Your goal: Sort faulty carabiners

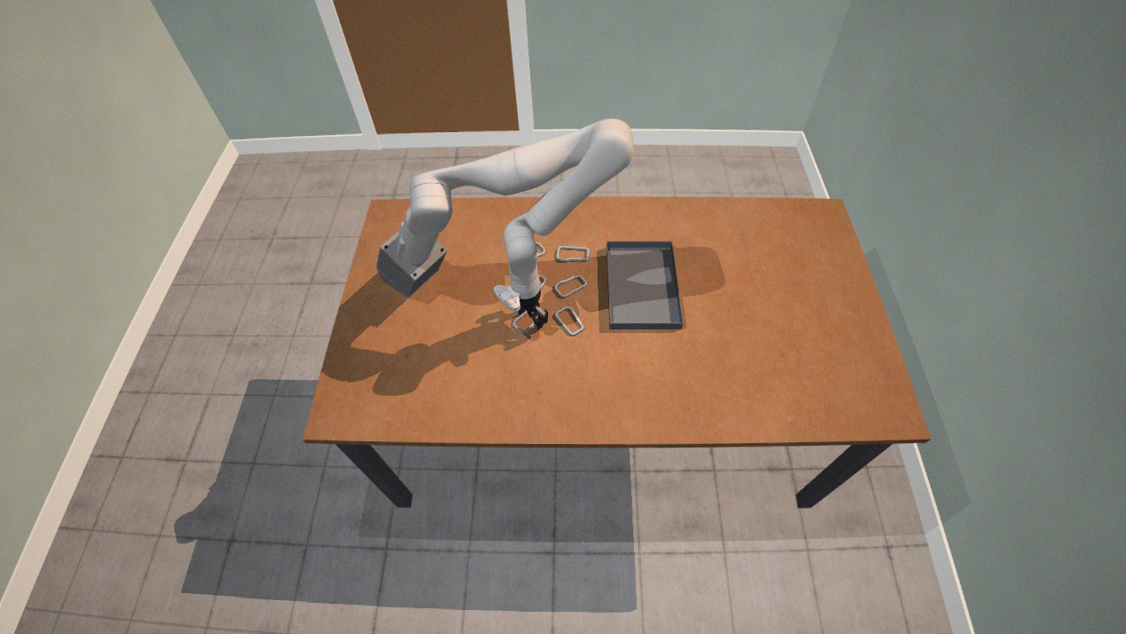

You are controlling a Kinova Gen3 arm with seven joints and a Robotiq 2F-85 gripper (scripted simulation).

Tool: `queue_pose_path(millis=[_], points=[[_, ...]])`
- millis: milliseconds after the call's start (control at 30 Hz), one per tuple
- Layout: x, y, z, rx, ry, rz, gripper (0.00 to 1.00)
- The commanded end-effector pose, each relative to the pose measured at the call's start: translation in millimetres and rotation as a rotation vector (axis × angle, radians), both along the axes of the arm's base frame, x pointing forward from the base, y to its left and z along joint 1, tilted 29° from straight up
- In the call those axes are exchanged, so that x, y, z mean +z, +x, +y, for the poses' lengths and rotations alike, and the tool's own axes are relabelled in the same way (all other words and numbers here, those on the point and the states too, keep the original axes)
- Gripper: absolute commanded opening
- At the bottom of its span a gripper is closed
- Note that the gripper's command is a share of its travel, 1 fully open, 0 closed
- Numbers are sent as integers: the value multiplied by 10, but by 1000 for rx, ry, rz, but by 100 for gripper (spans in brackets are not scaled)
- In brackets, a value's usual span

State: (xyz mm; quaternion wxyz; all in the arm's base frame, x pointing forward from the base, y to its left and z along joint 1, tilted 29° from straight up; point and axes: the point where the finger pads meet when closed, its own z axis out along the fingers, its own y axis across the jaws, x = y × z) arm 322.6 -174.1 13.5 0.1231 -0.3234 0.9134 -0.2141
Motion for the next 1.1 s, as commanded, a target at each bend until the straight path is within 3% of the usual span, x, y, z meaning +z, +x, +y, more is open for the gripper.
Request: queue_pose_path(millis=[0,1067], points=[[3,1,1,0,0,-1,75],[11,1,1,0,0,-1,67]])
